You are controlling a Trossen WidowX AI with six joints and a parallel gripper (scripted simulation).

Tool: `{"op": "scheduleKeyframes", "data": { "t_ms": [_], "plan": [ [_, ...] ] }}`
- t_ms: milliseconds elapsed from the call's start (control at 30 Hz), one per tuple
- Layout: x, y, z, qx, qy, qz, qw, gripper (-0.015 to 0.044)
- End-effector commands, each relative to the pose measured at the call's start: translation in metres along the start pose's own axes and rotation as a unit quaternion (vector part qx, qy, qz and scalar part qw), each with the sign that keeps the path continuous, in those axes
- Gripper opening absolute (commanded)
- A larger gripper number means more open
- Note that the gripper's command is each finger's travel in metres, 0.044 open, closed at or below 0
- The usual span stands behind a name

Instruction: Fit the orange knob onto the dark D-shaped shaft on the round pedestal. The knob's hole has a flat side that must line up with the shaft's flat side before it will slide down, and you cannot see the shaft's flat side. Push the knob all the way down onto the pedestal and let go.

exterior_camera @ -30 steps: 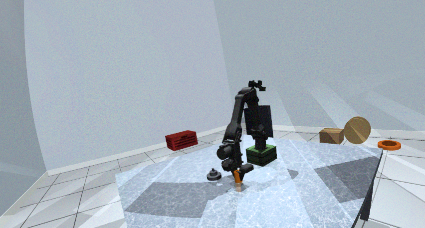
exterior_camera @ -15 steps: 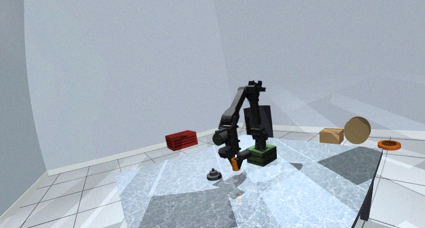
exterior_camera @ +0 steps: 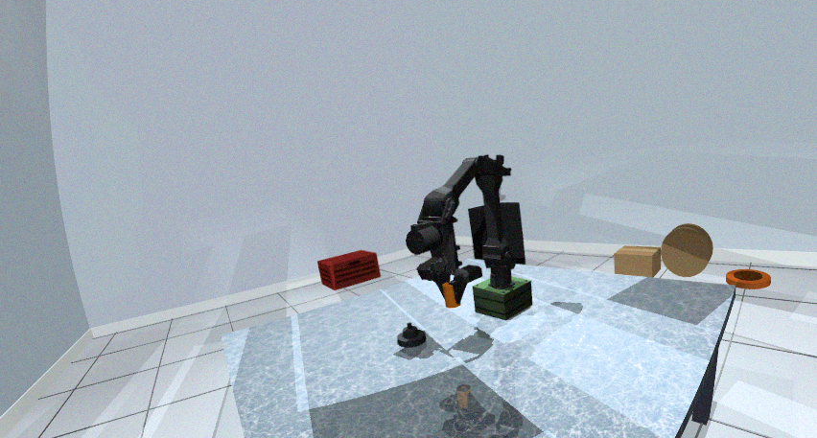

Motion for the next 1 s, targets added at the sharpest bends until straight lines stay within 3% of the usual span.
{"op": "scheduleKeyframes", "data": {
  "t_ms": [0, 967],
  "plan": [
    [-0.008, 0.006, 0.000, -0.003, -0.001, -0.001, 1.000, 0.0000],
    [-0.084, 0.040, 0.025, -0.006, -0.005, 0.001, 1.000, 0.0000]
  ]
}}
Point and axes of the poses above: the point midway between the two fingers, 35 mm back from their tips, its own z axis out along the fingers, its own x axis across the jaws, y = z × x, the point moved 7 cm from there along -z, back along the fingers, and after that the axes turned 2 degrees about z, right-handed, at the moved point
